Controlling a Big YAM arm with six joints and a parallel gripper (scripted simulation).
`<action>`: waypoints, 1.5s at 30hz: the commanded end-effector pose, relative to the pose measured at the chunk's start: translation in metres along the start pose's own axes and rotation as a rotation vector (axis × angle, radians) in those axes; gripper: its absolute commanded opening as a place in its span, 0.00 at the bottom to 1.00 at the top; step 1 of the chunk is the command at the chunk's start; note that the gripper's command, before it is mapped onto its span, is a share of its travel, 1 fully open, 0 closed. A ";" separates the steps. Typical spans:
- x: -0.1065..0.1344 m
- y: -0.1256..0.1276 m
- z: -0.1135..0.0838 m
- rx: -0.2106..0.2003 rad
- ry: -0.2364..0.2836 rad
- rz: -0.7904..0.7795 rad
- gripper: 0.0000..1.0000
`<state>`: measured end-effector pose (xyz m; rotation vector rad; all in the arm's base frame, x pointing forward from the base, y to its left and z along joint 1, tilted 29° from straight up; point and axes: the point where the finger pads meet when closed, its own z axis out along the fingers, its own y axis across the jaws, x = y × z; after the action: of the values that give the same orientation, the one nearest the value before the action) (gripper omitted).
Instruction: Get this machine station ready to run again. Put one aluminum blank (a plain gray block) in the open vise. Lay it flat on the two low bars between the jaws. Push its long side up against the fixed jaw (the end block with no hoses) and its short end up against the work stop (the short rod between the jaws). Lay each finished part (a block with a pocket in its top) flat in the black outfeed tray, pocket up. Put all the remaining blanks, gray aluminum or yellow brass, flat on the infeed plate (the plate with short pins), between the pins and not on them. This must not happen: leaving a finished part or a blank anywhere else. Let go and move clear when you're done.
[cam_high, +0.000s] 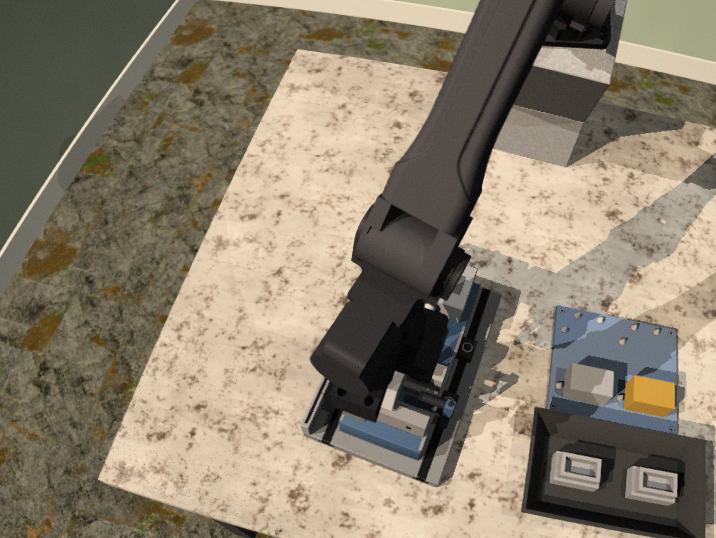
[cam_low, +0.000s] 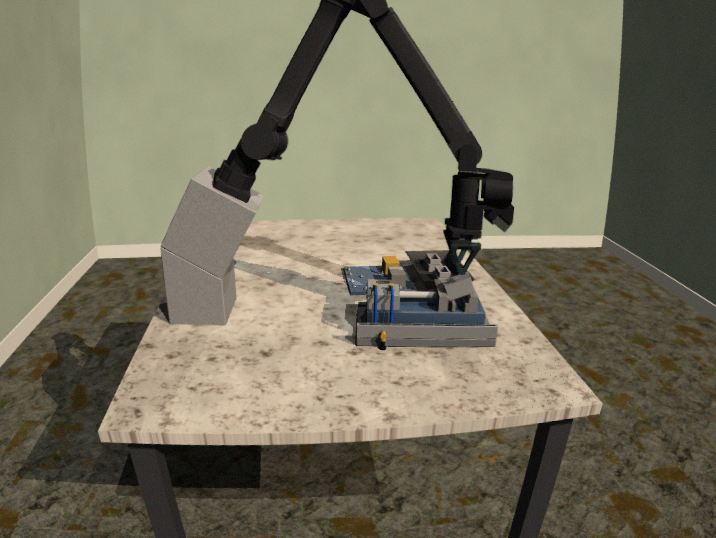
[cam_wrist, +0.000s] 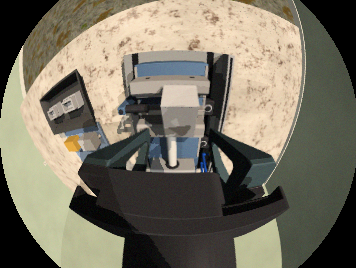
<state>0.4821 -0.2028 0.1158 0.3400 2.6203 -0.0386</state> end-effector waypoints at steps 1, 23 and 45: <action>0.001 0.004 0.010 -0.001 0.001 0.004 0.64; -0.015 0.002 0.015 0.005 -0.035 0.004 0.64; -0.021 0.000 0.007 0.010 -0.052 0.005 0.64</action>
<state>0.4900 -0.2040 0.0968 0.3418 2.6231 -0.0372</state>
